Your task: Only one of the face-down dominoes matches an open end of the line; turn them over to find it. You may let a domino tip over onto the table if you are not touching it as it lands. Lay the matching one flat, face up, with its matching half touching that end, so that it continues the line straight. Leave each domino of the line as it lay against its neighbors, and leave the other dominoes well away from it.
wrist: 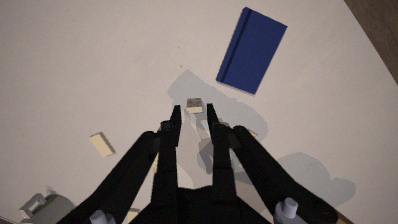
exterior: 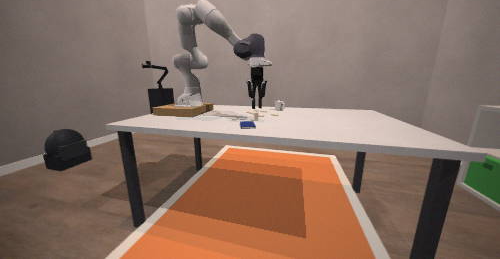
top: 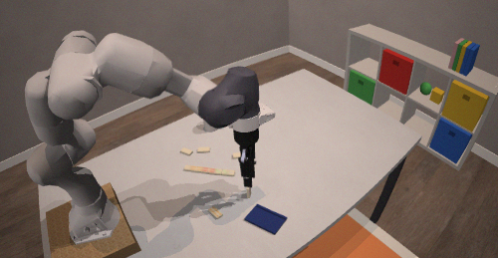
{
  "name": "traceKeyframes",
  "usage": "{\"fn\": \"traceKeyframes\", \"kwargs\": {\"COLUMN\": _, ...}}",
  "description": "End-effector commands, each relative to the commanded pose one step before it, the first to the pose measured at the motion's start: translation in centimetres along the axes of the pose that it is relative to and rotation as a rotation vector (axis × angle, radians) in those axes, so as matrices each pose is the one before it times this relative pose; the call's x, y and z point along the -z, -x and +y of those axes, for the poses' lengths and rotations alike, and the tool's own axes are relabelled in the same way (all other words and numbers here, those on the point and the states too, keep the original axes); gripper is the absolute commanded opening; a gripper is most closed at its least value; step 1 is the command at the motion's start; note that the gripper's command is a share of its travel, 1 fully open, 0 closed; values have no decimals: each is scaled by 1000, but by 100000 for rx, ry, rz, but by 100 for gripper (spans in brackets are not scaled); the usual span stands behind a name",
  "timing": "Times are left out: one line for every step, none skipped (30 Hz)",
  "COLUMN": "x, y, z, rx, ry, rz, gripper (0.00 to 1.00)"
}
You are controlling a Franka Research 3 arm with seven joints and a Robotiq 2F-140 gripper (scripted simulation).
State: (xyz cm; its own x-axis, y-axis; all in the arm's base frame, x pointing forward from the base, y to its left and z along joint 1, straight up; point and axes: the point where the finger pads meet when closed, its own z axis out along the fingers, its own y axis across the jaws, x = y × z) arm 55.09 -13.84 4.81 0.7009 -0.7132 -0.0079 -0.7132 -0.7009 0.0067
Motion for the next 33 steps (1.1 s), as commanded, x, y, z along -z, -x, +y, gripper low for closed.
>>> {"fn": "traceKeyframes", "kwargs": {"x": -319, "y": -219, "z": 5, "rx": 1759, "ry": -22, "rz": 439, "gripper": 33}}
{"fn": "traceKeyframes", "kwargs": {"x": -99, "y": -4, "z": 2, "rx": 0, "ry": 0, "rz": 0, "gripper": 33}}
{"fn": "traceKeyframes", "kwargs": {"x": -98, "y": -3, "z": 2, "rx": 0, "ry": 0, "rz": 0, "gripper": 33}}
{"fn": "traceKeyframes", "kwargs": {"x": -97, "y": -4, "z": 2, "rx": 0, "ry": 0, "rz": 0, "gripper": 33}}
{"fn": "traceKeyframes", "kwargs": {"x": -95, "y": -4, "z": 2, "rx": 0, "ry": 0, "rz": 0, "gripper": 33}}
{"fn": "traceKeyframes", "kwargs": {"x": 0, "y": 0, "z": 0, "rx": 0, "ry": 0, "rz": 0, "gripper": 33}}
{"fn": "traceKeyframes", "kwargs": {"x": 0, "y": 0, "z": 0, "rx": 0, "ry": 0, "rz": 0, "gripper": 33}}
{"fn": "traceKeyframes", "kwargs": {"x": -94, "y": -4, "z": 2, "rx": 0, "ry": 0, "rz": 0, "gripper": 33}}
{"fn": "traceKeyframes", "kwargs": {"x": -92, "y": -3, "z": 1, "rx": 0, "ry": 0, "rz": 0, "gripper": 33}}
{"fn": "traceKeyframes", "kwargs": {"x": -89, "y": -3, "z": 1, "rx": 0, "ry": 0, "rz": 0, "gripper": 33}}
{"fn": "traceKeyframes", "kwargs": {"x": -85, "y": -4, "z": 1, "rx": 0, "ry": 0, "rz": 0, "gripper": 33}}
{"fn": "traceKeyframes", "kwargs": {"x": -82, "y": -3, "z": 1, "rx": 0, "ry": 0, "rz": 0, "gripper": 33}}
{"fn": "traceKeyframes", "kwargs": {"x": -79, "y": -3, "z": 1, "rx": 0, "ry": 0, "rz": 0, "gripper": 33}}
{"fn": "traceKeyframes", "kwargs": {"x": -75, "y": -3, "z": 1, "rx": 0, "ry": 0, "rz": 0, "gripper": 33}}
{"fn": "traceKeyframes", "kwargs": {"x": -71, "y": -2, "z": 1, "rx": 0, "ry": 0, "rz": 0, "gripper": 33}}
{"fn": "traceKeyframes", "kwargs": {"x": -66, "y": -2, "z": 1, "rx": 0, "ry": 0, "rz": 0, "gripper": 33}}
{"fn": "traceKeyframes", "kwargs": {"x": -61, "y": -3, "z": 1, "rx": 0, "ry": 0, "rz": 0, "gripper": 33}}
{"fn": "traceKeyframes", "kwargs": {"x": -57, "y": -2, "z": 1, "rx": 0, "ry": 0, "rz": 0, "gripper": 33}}
{"fn": "traceKeyframes", "kwargs": {"x": -52, "y": -2, "z": 1, "rx": 0, "ry": 0, "rz": 0, "gripper": 33}}
{"fn": "traceKeyframes", "kwargs": {"x": -47, "y": -2, "z": 1, "rx": 0, "ry": 0, "rz": 0, "gripper": 33}}
{"fn": "traceKeyframes", "kwargs": {"x": -42, "y": -2, "z": 1, "rx": 0, "ry": 0, "rz": 0, "gripper": 33}}
{"fn": "traceKeyframes", "kwargs": {"x": -37, "y": -1, "z": 1, "rx": 0, "ry": 0, "rz": 0, "gripper": 33}}
{"fn": "traceKeyframes", "kwargs": {"x": 0, "y": 0, "z": 0, "rx": 0, "ry": 0, "rz": 0, "gripper": 33}}
{"fn": "traceKeyframes", "kwargs": {"x": 0, "y": 0, "z": 0, "rx": 0, "ry": 0, "rz": 0, "gripper": 33}}
{"fn": "traceKeyframes", "kwargs": {"x": -32, "y": -1, "z": 1, "rx": 0, "ry": 0, "rz": 0, "gripper": 33}}
{"fn": "traceKeyframes", "kwargs": {"x": -27, "y": -1, "z": 0, "rx": 0, "ry": 0, "rz": 0, "gripper": 33}}
{"fn": "traceKeyframes", "kwargs": {"x": -23, "y": -1, "z": 0, "rx": 0, "ry": 0, "rz": 0, "gripper": 33}}
{"fn": "traceKeyframes", "kwargs": {"x": -19, "y": -1, "z": 0, "rx": 0, "ry": 0, "rz": 0, "gripper": 33}}
{"fn": "traceKeyframes", "kwargs": {"x": -14, "y": 0, "z": 0, "rx": 0, "ry": 0, "rz": 0, "gripper": 33}}
{"fn": "traceKeyframes", "kwargs": {"x": -11, "y": 0, "z": 0, "rx": 0, "ry": 0, "rz": 0, "gripper": 33}}
{"fn": "traceKeyframes", "kwargs": {"x": -7, "y": 0, "z": 0, "rx": 0, "ry": 0, "rz": 0, "gripper": 33}}
{"fn": "traceKeyframes", "kwargs": {"x": -5, "y": 0, "z": 0, "rx": 0, "ry": 0, "rz": 0, "gripper": 33}}
{"fn": "traceKeyframes", "kwargs": {"x": -2, "y": 0, "z": 0, "rx": 0, "ry": 0, "rz": 0, "gripper": 33}}
